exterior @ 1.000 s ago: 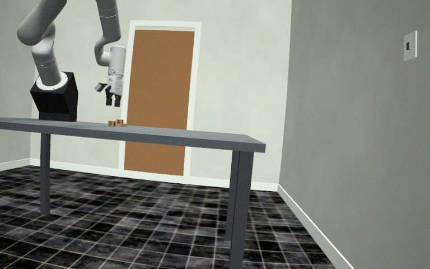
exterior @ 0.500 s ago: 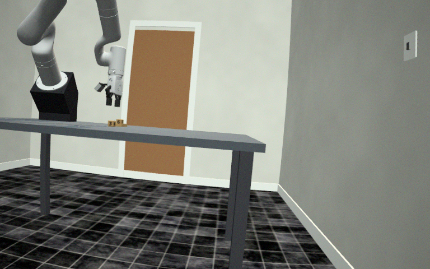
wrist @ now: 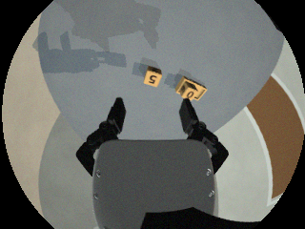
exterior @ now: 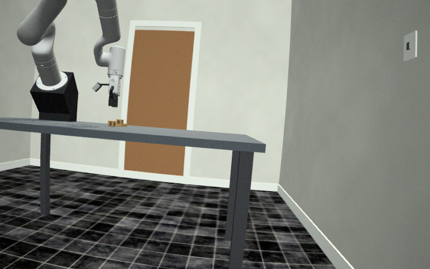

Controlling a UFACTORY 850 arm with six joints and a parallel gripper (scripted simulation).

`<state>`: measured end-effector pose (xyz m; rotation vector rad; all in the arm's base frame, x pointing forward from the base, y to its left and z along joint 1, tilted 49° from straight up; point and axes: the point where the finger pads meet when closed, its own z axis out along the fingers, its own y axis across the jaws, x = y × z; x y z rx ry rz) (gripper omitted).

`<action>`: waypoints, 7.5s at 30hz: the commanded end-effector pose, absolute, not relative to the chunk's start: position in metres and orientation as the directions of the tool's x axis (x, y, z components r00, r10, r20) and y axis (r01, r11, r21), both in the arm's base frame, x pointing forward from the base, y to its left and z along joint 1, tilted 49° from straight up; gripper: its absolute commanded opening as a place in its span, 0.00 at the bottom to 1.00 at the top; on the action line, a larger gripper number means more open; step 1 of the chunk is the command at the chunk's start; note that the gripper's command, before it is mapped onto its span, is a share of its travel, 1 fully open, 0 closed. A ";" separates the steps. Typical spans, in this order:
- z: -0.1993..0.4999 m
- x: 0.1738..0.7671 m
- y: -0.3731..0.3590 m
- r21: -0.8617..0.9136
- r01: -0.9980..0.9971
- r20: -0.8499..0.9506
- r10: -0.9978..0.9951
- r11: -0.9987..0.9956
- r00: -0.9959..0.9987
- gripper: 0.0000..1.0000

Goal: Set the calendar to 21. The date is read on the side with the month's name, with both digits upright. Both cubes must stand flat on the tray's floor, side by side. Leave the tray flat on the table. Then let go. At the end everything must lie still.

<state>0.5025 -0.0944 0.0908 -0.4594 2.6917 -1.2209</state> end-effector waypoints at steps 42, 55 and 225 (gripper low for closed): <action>0.085 0.504 -0.100 -0.235 -0.964 0.713 -0.696 -0.121 -0.086 1.00; 0.085 0.504 -0.100 -0.235 -0.964 0.713 -0.696 -0.121 -0.086 0.49; 0.033 0.525 -0.157 -0.234 -0.965 0.713 -0.696 -0.121 -0.086 0.49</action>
